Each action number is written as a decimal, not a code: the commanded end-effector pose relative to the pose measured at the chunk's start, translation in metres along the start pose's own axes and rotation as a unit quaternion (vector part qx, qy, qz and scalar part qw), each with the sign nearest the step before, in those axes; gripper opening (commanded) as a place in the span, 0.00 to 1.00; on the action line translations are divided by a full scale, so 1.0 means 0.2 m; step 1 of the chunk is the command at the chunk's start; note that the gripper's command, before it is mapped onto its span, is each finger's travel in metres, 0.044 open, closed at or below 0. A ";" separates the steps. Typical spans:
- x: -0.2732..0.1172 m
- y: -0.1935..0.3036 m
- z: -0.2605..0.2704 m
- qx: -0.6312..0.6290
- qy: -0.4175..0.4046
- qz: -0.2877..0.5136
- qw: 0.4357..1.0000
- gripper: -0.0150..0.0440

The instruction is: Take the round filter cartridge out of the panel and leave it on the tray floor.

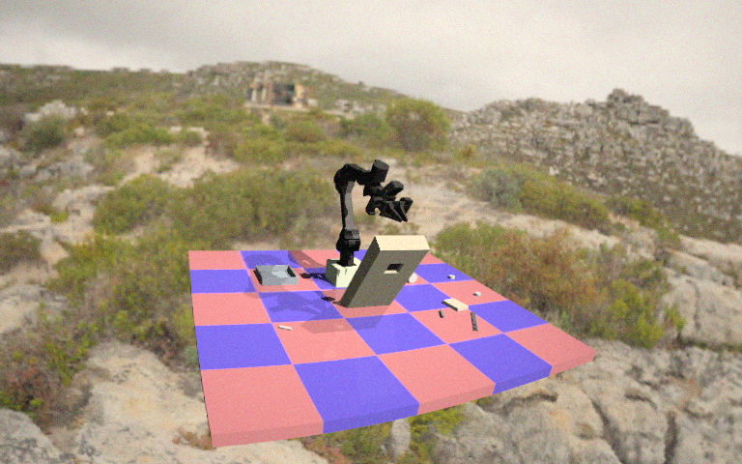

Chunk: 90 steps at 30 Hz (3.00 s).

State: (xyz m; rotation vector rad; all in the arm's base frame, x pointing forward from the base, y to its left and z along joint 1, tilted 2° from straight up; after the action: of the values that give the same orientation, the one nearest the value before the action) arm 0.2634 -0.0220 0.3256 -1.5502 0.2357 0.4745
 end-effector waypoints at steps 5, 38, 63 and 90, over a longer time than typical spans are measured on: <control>-0.13 0.43 0.07 -0.287 0.088 0.123 0.946 0.44; 0.02 0.45 0.03 -0.288 0.088 0.122 0.946 0.44; 0.14 0.48 0.00 -0.288 0.089 0.122 0.946 0.44; 0.15 0.48 0.00 -0.288 0.089 0.122 0.946 0.44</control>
State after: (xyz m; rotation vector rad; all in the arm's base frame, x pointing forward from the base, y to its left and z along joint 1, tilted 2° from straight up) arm 0.2487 -0.0221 0.2258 -2.1517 0.4658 0.6335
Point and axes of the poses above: the point midway between the two fingers, 35 mm back from their tips, its own x axis out along the fingers, its own z axis across the jaws, y = z × x, the point moved 9 cm from there along -x, back along the fingers, and after that the axes turned 5 degrees about x, right-handed, at the moved point
